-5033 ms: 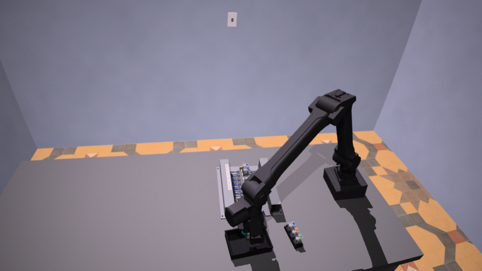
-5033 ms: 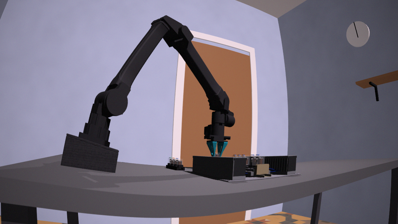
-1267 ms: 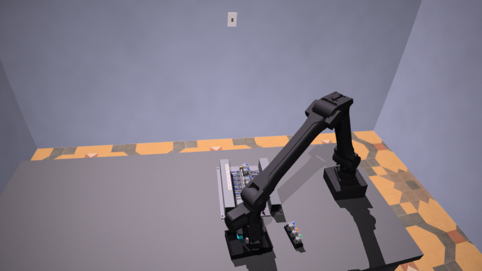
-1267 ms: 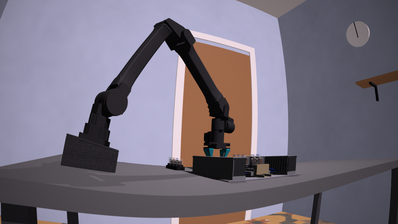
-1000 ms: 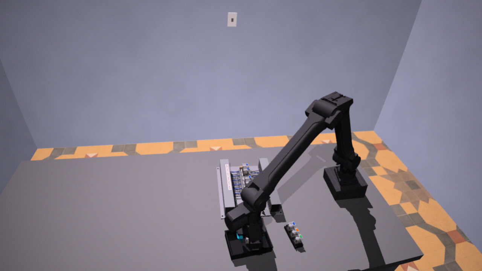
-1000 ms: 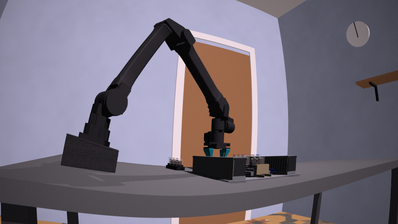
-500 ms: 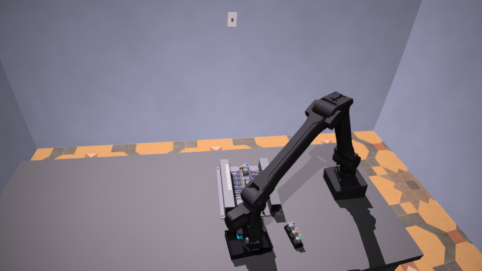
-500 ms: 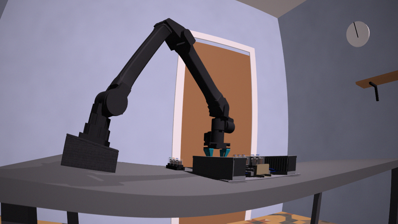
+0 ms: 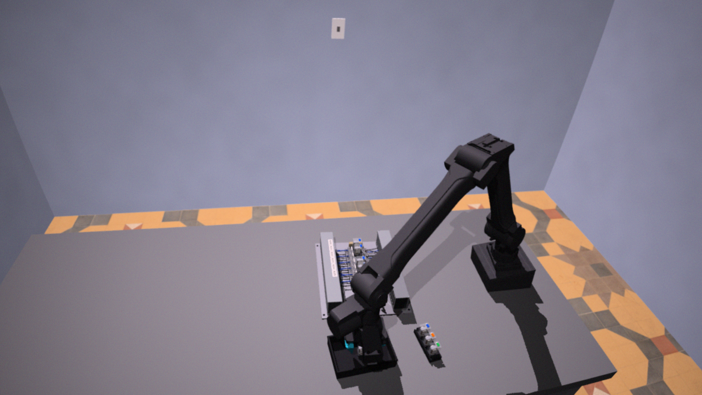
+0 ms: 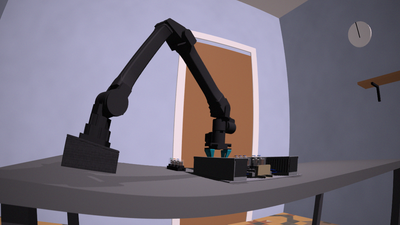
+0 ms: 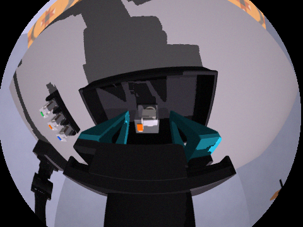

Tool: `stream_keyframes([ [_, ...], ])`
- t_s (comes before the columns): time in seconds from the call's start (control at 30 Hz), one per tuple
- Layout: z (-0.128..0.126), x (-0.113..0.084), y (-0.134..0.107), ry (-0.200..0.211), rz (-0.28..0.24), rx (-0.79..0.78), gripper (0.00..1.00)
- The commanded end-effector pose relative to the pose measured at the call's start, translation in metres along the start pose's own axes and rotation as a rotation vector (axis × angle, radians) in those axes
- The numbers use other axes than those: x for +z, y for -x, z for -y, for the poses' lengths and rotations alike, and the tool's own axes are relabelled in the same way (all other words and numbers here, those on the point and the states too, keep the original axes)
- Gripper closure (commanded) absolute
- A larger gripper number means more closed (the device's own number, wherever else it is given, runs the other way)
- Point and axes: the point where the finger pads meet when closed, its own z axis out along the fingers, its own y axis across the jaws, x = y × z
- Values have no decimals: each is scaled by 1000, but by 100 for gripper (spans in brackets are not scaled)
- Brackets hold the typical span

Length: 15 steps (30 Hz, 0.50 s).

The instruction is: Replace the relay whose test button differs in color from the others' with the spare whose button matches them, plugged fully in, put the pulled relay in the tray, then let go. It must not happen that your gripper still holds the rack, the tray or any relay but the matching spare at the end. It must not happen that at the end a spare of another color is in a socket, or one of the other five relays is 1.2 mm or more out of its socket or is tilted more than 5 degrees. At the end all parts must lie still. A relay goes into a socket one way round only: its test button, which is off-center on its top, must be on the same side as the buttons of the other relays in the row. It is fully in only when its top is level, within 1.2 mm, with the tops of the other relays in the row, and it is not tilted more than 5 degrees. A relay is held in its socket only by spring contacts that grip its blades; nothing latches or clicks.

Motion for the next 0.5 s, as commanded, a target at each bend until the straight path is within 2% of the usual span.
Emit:
stream_keyframes([
  [0.0, 14, -16, 2, -45, 26, 2, 41],
  [0.47, 17, -27, 3, -54, 31, 3, 41],
])
